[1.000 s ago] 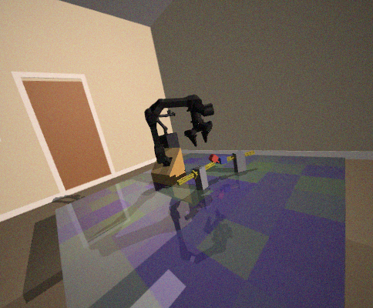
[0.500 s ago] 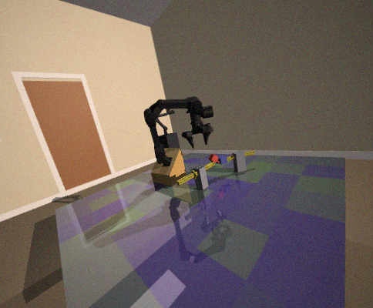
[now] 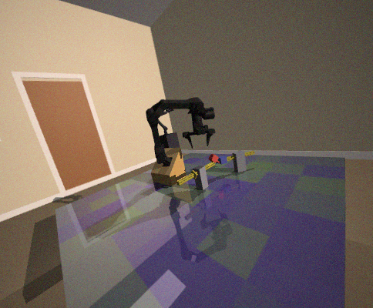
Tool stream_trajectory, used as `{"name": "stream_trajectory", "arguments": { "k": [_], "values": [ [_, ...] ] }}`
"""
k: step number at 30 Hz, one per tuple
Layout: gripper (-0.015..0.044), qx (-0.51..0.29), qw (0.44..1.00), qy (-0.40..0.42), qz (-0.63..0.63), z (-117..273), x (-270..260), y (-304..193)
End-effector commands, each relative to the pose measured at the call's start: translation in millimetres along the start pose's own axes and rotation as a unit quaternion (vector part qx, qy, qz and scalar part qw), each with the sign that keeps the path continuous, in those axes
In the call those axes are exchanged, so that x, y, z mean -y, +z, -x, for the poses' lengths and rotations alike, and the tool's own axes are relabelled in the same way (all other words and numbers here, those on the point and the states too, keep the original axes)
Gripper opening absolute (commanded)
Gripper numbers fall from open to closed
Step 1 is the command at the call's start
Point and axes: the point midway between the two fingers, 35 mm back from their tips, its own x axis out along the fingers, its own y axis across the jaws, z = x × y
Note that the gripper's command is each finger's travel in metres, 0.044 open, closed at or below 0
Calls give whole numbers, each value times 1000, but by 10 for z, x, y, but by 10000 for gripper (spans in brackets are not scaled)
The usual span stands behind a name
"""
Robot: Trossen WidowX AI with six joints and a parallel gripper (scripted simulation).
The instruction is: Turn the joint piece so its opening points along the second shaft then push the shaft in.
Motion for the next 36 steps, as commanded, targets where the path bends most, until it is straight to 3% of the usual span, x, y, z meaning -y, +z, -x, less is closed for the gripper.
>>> {"name": "stream_trajectory", "arguments": {
  "k": [1,18,36],
  "values": [
    [440,4,999,-6,-48,-14,-10,5],
    [440,21,958,-25,-284,-70,-22,2],
    [440,49,855,-35,-514,-128,-36,-1]
  ]
}}
